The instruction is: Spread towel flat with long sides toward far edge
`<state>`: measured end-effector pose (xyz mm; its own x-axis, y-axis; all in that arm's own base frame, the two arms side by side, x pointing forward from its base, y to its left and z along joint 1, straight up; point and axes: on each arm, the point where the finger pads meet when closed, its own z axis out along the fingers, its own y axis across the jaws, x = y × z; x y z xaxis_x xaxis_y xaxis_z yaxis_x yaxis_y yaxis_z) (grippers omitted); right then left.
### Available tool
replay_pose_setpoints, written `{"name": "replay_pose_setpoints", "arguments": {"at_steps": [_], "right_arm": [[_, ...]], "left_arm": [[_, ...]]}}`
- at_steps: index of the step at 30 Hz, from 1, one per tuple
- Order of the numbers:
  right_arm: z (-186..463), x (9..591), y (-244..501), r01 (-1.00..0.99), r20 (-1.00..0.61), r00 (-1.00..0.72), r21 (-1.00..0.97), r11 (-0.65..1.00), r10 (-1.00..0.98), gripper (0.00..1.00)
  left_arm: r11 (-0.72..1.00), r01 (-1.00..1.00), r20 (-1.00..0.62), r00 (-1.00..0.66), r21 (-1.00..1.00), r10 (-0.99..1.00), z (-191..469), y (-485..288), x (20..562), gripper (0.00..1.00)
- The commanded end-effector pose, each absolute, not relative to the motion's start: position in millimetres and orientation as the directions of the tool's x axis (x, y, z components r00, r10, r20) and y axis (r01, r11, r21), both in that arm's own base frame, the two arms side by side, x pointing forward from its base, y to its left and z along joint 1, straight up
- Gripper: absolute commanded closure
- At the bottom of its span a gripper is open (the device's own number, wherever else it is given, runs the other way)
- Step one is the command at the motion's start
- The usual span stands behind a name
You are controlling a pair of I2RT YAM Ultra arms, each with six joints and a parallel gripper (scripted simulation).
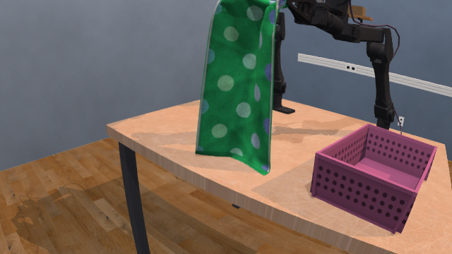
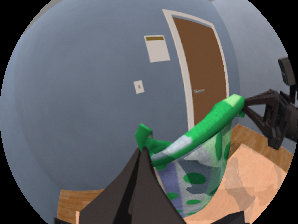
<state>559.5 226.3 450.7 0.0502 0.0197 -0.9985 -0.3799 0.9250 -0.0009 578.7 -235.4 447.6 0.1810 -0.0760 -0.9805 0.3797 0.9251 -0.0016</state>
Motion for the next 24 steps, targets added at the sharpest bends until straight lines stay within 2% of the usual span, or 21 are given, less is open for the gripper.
{"name": "replay_pose_setpoints", "arguments": {"at_steps": [1, 7, 8, 14, 24], "right_arm": [[463, 553, 211, -0.351, -0.998, 0.059, 0.001, 0.936, 0.024, 1.00], [475, 548, 207, -0.347, -0.999, 0.050, 0.001, 0.938, 0.020, 1.00], [454, 543, 189, -0.324, -1.000, -0.029, 0.000, 0.946, -0.010, 1.00], [473, 526, 162, -0.288, -0.997, -0.075, -0.001, 0.958, -0.024, 1.00], [455, 533, 165, -0.291, -0.992, -0.123, -0.002, 0.957, -0.039, 1.00]], "left_arm": [[0.935, 0.354, -0.972, 0.221, 0.003, -0.080, 474, -220, 570, 1.00], [0.921, 0.388, -0.972, 0.218, 0.004, -0.088, 462, -244, 568, 1.00], [0.911, 0.413, -0.979, 0.188, 0.004, -0.081, 457, -258, 559, 1.00], [0.891, 0.453, -0.981, 0.177, 0.005, -0.084, 455, -280, 548, 1.00], [0.903, 0.430, -0.986, 0.150, 0.004, -0.067, 452, -267, 551, 1.00]]}}
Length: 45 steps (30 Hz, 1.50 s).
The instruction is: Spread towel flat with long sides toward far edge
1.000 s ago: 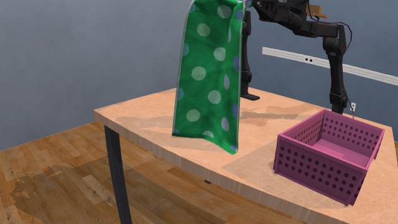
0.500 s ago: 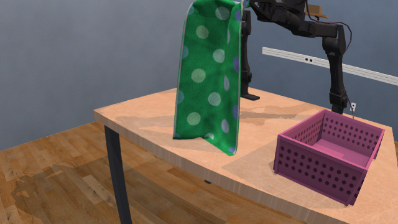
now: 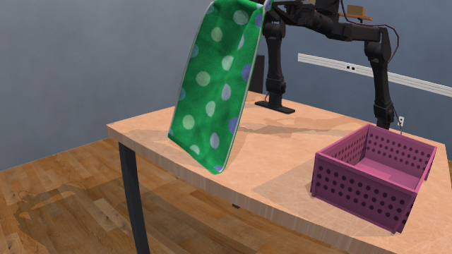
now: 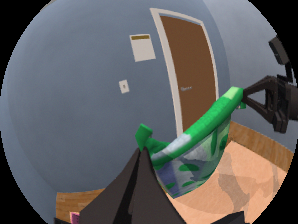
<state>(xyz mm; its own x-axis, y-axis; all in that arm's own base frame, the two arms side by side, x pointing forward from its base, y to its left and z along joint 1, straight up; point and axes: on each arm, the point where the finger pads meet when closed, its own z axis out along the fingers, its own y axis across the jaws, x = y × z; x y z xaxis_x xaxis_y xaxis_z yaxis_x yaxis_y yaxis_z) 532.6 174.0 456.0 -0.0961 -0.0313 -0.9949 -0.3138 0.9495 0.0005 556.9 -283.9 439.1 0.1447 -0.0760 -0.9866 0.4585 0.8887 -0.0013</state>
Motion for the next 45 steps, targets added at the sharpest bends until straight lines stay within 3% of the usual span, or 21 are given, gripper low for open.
{"name": "replay_pose_setpoints", "arguments": {"at_steps": [1, 10, 14, 15, 27, 31, 32, 40, 45], "right_arm": [[464, 520, 167, -0.301, -0.991, -0.127, -0.002, 0.954, -0.042, 1.00], [447, 499, 172, -0.321, -0.971, -0.225, -0.003, 0.947, -0.080, 1.00], [447, 500, 169, -0.315, -0.971, -0.226, -0.003, 0.949, -0.079, 1.00], [419, 493, 173, -0.326, -0.947, -0.302, -0.004, 0.945, -0.109, 1.00], [375, 450, 173, -0.355, -0.862, -0.472, -0.007, 0.935, -0.186, 1.00], [375, 450, 173, -0.355, -0.862, -0.472, -0.007, 0.935, -0.185, 1.00], [362, 438, 172, -0.365, -0.827, -0.522, -0.007, 0.931, -0.211, 1.00], [345, 415, 174, -0.386, -0.745, -0.613, -0.007, 0.923, -0.262, 1.00], [305, 381, 172, -0.411, -0.633, -0.704, -0.008, 0.912, -0.322, 1.00]], "left_arm": [[0.902, 0.432, -0.987, 0.149, 0.004, -0.067, 469, -265, 544, 1.00], [0.889, 0.459, -1.000, -0.014, 0.004, 0.012, 450, -273, 521, 1.00], [0.890, 0.455, -1.000, -0.014, 0.004, 0.012, 450, -271, 522, 1.00], [0.887, 0.461, -0.997, -0.061, 0.004, 0.037, 441, -270, 514, 1.00], [0.874, 0.486, -0.939, -0.299, 0.005, 0.171, 396, -265, 472, 1.00], [0.874, 0.486, -0.939, -0.299, 0.005, 0.171, 396, -265, 472, 1.00], [0.870, 0.493, -0.902, -0.374, 0.005, 0.217, 364, -263, 460, 1.00], [0.861, 0.509, -0.849, -0.453, 0.005, 0.273, 353, -259, 435, 1.00], [0.849, 0.529, -0.722, -0.585, 0.005, 0.369, 307, -259, 413, 1.00]]}}
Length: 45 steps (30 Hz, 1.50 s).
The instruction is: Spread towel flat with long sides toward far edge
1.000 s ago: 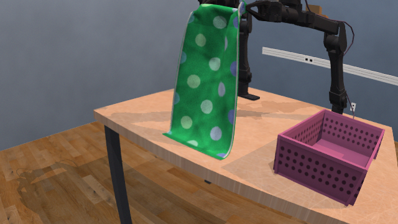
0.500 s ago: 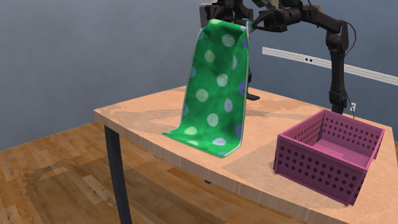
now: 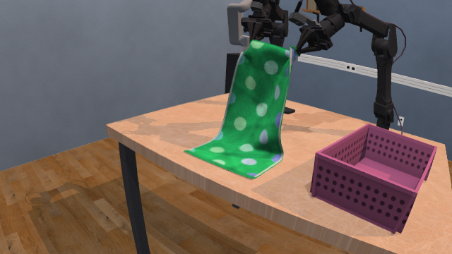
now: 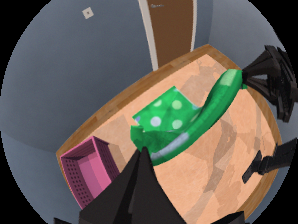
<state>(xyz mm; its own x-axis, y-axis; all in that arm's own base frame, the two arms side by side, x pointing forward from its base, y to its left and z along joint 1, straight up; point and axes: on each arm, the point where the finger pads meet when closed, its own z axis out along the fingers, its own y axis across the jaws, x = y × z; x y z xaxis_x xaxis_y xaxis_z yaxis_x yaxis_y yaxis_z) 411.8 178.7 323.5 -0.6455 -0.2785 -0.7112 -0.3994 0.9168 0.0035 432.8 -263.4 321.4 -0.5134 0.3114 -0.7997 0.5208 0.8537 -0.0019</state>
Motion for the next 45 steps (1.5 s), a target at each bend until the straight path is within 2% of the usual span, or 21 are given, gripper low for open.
{"name": "replay_pose_setpoints", "arguments": {"at_steps": [1, 6, 7, 10, 15, 16, 20, 33, 37, 45], "right_arm": [[305, 381, 172, -0.410, -0.633, -0.704, -0.007, 0.912, -0.322, 1.00], [290, 366, 172, -0.425, -0.590, -0.729, -0.008, 0.905, -0.347, 1.00], [274, 351, 172, -0.440, -0.571, -0.735, -0.008, 0.898, -0.366, 1.00], [262, 340, 174, -0.456, -0.592, -0.715, -0.008, 0.890, -0.372, 1.00], [245, 324, 174, -0.473, -0.592, -0.708, -0.008, 0.881, -0.386, 1.00], [229, 309, 174, -0.492, -0.591, -0.700, -0.009, 0.871, -0.401, 1.00], [229, 309, 174, -0.492, -0.591, -0.700, -0.008, 0.871, -0.401, 1.00], [150, 233, 174, -0.601, -0.590, -0.642, -0.008, 0.799, -0.489, 1.00], [151, 233, 174, -0.600, -0.590, -0.643, -0.008, 0.800, -0.488, 1.00], [108, 192, 174, -0.674, -0.590, -0.593, -0.008, 0.738, -0.548, 1.00]], "left_arm": [[0.849, 0.529, -0.722, -0.585, 0.005, 0.369, 307, -259, 413, 1.00], [0.842, 0.540, -0.695, -0.604, 0.004, 0.391, 308, -253, 392, 1.00], [0.834, 0.552, -0.614, -0.657, 0.004, 0.437, 276, -248, 374, 1.00], [0.826, 0.564, -0.572, -0.676, 0.004, 0.464, 260, -246, 359, 1.00], [0.817, 0.576, -0.593, -0.657, 0.004, 0.466, 247, -246, 348, 1.00], [0.808, 0.589, -0.593, -0.649, 0.004, 0.476, 231, -244, 333, 1.00], [0.809, 0.588, -0.593, -0.649, 0.006, 0.476, 231, -243, 333, 1.00], [0.747, 0.665, -0.591, -0.601, 0.005, 0.538, 152, -231, 258, 1.00], [0.747, 0.665, -0.591, -0.601, 0.005, 0.538, 152, -231, 258, 1.00], [0.698, 0.716, -0.591, -0.562, 0.004, 0.579, 109, -224, 217, 1.00]]}}
